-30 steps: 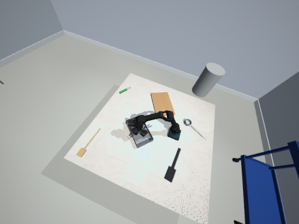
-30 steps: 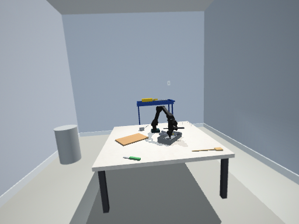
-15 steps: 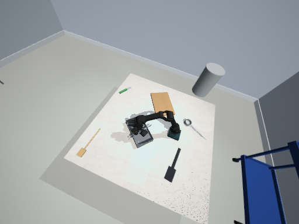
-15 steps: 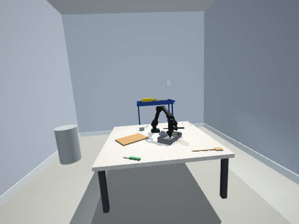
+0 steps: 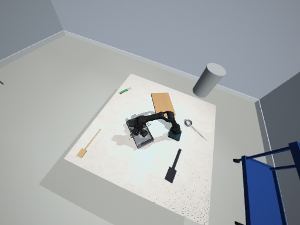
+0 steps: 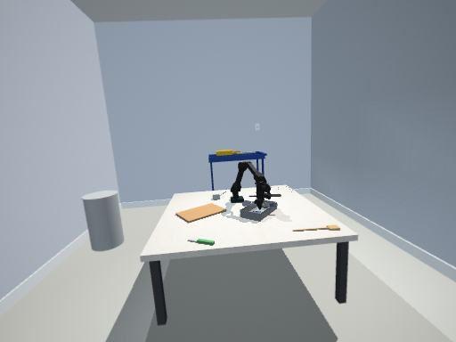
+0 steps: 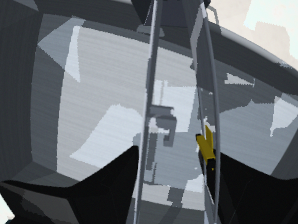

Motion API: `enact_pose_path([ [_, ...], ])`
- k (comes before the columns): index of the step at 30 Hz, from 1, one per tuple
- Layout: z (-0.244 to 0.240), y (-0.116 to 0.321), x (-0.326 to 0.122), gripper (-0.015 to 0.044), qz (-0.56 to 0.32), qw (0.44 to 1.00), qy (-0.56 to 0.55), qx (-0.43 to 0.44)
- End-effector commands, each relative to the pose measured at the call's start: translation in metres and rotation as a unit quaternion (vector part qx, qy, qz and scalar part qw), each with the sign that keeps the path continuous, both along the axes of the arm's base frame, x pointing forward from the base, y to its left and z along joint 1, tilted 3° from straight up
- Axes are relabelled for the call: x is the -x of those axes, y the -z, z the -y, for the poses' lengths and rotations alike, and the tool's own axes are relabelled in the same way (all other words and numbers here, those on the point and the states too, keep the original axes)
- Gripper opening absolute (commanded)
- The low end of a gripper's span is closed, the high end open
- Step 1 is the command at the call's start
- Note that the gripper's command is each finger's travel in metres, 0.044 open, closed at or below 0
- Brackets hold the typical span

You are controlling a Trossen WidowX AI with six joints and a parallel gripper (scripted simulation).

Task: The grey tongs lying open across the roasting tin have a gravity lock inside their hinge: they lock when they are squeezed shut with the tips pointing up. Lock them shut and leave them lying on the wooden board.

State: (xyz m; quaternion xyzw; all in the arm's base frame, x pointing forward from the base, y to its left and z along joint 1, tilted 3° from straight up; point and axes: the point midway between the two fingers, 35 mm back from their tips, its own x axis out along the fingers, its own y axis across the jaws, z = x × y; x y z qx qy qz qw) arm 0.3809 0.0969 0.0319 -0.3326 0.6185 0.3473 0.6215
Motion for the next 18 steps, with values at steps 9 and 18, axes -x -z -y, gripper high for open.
enact_pose_path([
  [9,0.0,-0.0002,0.0,0.0141,0.0,1.0,0.0,0.0],
  [18,0.0,-0.0002,0.0,0.0081,0.0,1.0,0.0,0.0],
])
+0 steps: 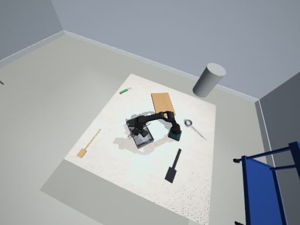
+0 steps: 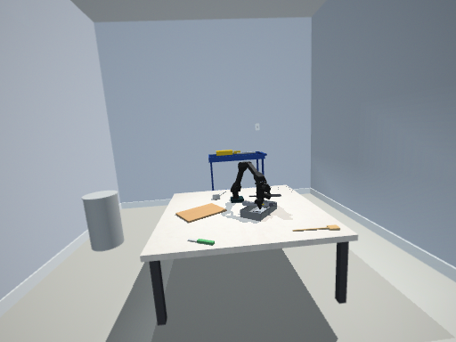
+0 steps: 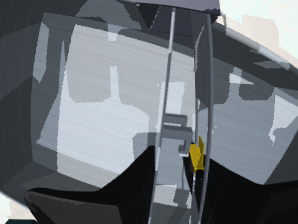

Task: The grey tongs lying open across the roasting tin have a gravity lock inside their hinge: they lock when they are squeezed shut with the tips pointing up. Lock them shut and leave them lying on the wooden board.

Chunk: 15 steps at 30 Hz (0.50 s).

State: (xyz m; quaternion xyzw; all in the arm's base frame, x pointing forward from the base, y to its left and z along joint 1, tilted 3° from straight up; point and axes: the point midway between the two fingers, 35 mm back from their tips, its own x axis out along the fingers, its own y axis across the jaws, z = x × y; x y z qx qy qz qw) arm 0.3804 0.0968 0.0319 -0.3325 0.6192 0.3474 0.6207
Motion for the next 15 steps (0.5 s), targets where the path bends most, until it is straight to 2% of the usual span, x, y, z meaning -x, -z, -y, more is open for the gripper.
enact_pose_path([
  [1,-0.0001,-0.0002,-0.0005,0.0074,0.001,1.0,0.0,0.0],
  [10,-0.0001,-0.0002,-0.0005,0.0014,0.001,1.0,0.0,0.0],
  [15,-0.0001,-0.0002,-0.0005,-0.0117,0.001,1.0,0.0,0.0],
])
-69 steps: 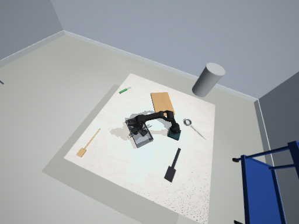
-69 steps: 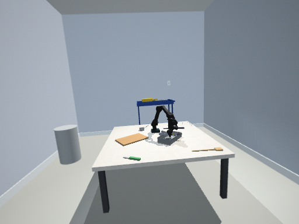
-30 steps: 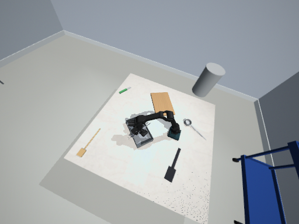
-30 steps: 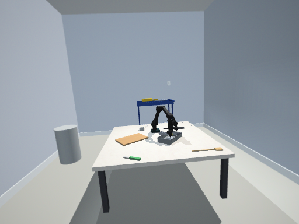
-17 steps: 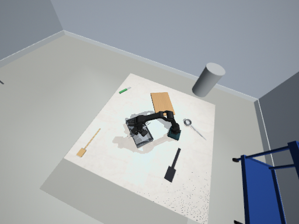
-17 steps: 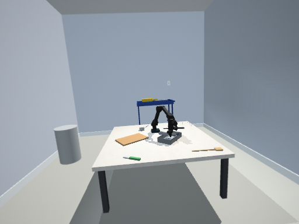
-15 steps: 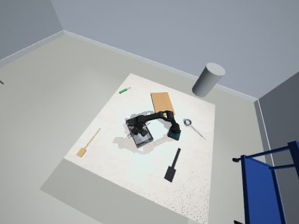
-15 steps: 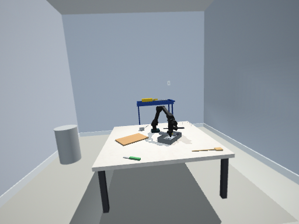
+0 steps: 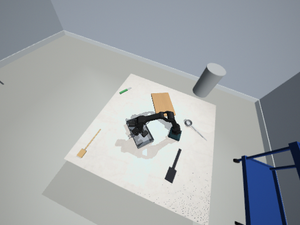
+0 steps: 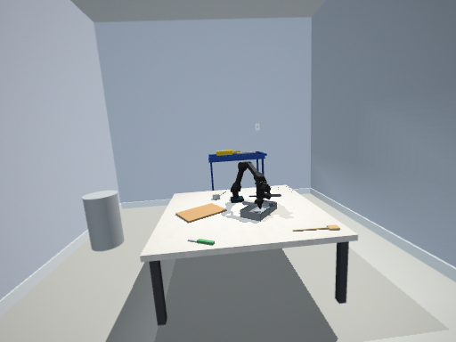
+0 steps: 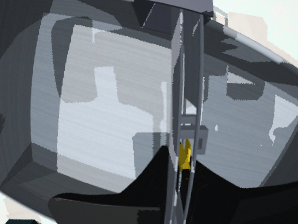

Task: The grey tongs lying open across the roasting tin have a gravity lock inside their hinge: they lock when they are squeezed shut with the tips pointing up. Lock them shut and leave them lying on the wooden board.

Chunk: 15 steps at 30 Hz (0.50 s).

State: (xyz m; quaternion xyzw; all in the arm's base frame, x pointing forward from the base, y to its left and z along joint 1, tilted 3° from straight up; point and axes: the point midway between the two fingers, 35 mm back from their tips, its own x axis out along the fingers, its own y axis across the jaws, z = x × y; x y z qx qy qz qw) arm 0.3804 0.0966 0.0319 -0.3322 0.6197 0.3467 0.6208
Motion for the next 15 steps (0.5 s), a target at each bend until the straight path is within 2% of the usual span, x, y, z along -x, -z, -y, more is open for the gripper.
enact_pose_path([
  [1,0.0,0.0,-0.001,-0.0143,0.001,1.0,-0.001,-0.001],
  [8,-0.001,-0.013,-0.003,-0.015,0.001,1.0,-0.001,-0.001],
  [15,0.001,-0.094,-0.007,-0.015,-0.001,1.0,0.0,-0.002],
])
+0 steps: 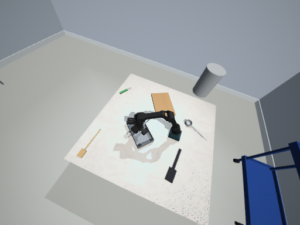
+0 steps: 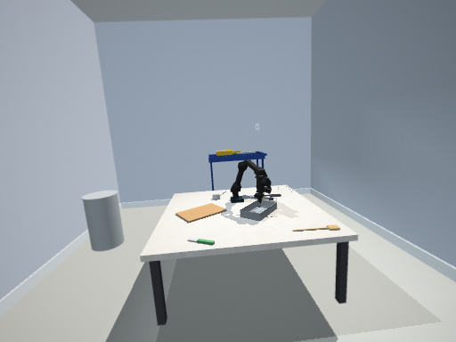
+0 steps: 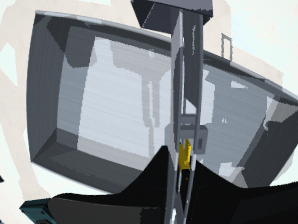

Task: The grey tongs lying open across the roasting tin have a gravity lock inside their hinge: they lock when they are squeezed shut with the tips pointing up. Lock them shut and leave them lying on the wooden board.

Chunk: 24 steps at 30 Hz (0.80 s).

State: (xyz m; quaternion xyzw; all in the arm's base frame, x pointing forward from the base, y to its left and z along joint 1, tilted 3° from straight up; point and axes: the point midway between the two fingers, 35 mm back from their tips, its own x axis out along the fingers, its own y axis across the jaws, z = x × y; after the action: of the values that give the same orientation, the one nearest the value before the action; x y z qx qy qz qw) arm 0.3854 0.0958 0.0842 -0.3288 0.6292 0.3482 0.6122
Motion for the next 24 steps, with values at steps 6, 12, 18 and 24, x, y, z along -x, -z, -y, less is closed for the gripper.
enact_pose_path([
  [6,0.002,-0.074,0.003,-0.015,0.011,1.0,-0.001,-0.005],
  [12,0.002,-0.074,0.003,-0.015,0.011,1.0,-0.001,-0.005],
  [18,0.009,-0.069,0.002,-0.015,0.007,1.0,-0.002,-0.002],
  [24,0.041,-0.07,-0.005,-0.015,0.009,1.0,-0.023,-0.002],
])
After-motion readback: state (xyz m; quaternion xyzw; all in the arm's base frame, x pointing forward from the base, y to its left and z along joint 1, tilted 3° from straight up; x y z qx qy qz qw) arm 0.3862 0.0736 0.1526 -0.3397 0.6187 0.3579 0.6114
